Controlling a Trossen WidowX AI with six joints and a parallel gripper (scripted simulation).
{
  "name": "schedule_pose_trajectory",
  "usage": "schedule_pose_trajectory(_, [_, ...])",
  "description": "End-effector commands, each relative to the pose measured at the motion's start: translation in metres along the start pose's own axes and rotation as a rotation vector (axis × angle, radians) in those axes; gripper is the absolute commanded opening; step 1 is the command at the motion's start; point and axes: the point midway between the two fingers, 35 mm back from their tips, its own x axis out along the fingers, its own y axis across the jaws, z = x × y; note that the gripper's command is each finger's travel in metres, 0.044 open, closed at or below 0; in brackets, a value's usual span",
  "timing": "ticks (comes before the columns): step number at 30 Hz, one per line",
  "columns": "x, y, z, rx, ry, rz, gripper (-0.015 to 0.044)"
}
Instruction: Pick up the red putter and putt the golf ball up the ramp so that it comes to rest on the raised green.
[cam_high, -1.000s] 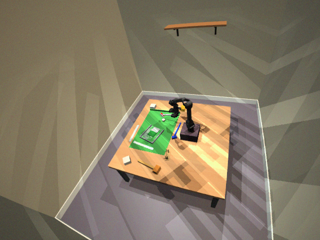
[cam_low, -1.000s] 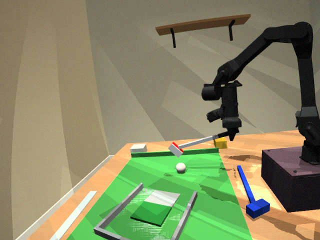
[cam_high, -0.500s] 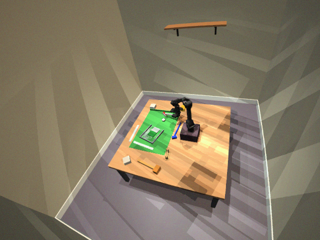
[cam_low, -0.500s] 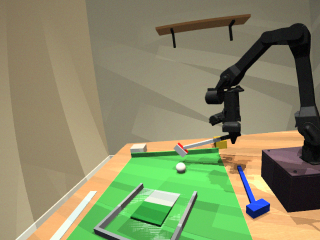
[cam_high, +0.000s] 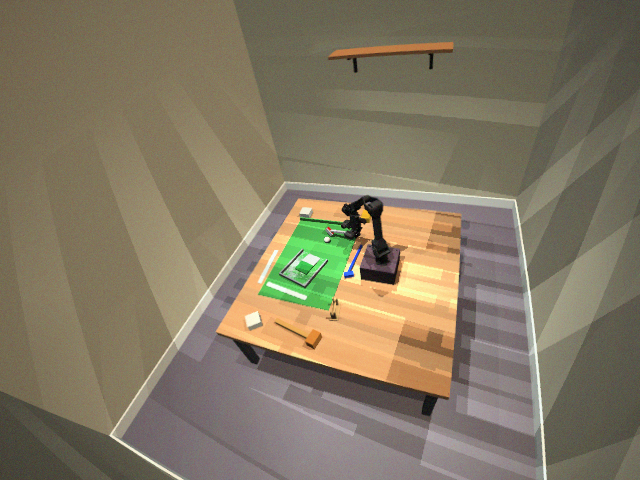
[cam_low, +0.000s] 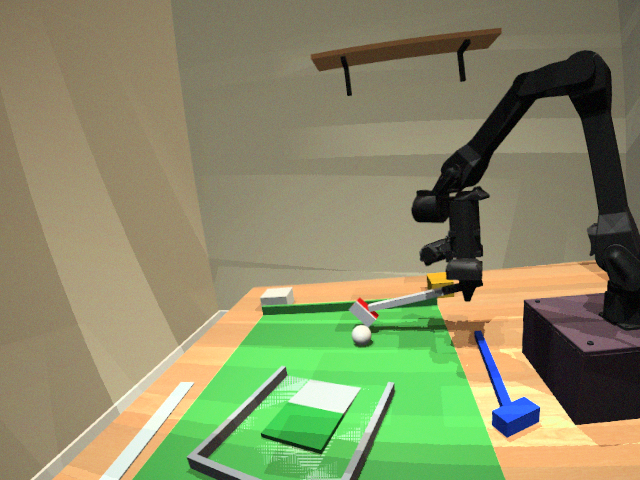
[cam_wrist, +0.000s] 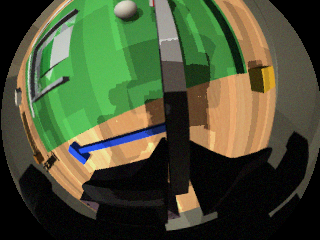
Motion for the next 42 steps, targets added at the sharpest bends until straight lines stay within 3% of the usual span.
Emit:
schedule_pose_trajectory(1, [0.006, 0.000, 0.000, -0.001, -0.005, -0.003, 0.0000])
schedule_pose_trajectory(19, [0.014, -0.001, 0.000, 0.002, 0.000, 0.000, 0.0000])
schedule_pose_trajectory(34, [0.017, -0.031, 0.000, -0.001, -0.004, -0.006, 0.0000])
schedule_pose_trajectory(38, [0.018, -0.026, -0.001, -0.001, 0.001, 0.000, 0.0000])
schedule_pose_trajectory(42, [0.018, 0.022, 0.007, -0.001, -0.001, 0.003, 0.0000])
